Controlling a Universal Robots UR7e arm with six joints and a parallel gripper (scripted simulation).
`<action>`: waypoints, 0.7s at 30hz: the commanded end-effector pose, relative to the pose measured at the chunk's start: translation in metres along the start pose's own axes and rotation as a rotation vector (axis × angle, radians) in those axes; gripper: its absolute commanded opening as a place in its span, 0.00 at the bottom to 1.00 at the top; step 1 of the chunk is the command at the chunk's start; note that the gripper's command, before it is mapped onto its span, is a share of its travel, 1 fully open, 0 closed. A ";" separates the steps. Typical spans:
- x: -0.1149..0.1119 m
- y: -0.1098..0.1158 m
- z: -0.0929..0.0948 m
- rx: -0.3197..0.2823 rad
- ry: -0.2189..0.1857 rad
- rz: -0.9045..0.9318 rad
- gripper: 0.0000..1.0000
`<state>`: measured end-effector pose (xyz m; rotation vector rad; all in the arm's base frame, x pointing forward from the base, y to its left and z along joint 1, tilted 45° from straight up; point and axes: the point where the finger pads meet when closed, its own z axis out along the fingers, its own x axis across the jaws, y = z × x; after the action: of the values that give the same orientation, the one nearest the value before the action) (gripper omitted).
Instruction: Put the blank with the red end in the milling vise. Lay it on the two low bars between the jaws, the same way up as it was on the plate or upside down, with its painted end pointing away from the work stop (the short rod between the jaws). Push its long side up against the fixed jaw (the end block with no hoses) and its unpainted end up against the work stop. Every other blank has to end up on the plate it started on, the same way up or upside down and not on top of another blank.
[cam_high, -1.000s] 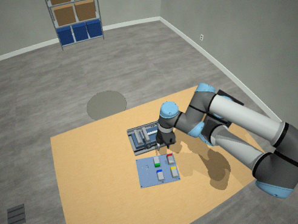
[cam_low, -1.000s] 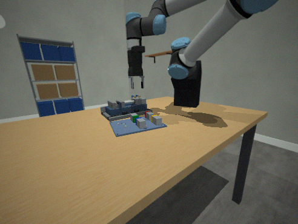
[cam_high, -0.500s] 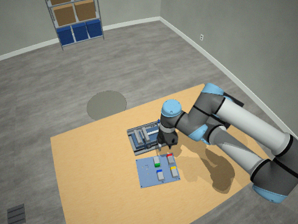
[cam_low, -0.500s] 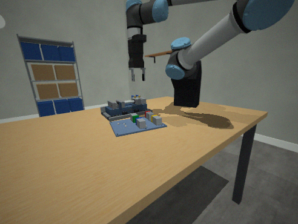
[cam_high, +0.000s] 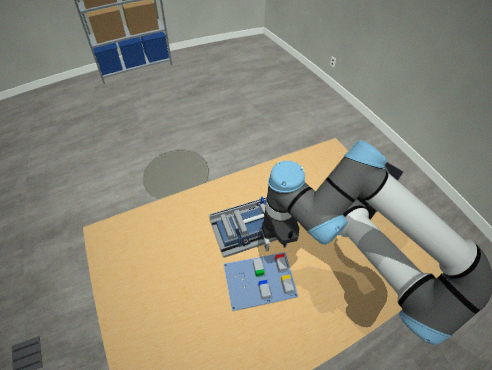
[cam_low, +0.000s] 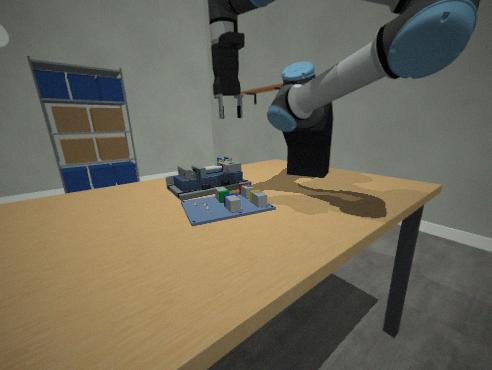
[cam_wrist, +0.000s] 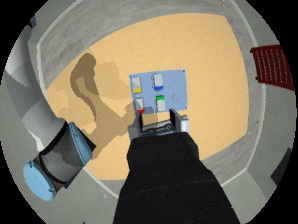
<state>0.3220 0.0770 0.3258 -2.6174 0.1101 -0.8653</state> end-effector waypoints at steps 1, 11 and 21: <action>-0.006 0.000 -0.006 0.046 0.025 0.003 1.00; -0.013 -0.019 -0.050 0.046 0.025 0.003 1.00; -0.009 -0.017 -0.046 0.019 -0.036 0.006 1.00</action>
<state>0.2868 0.0787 0.3627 -2.6208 0.1023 -0.7939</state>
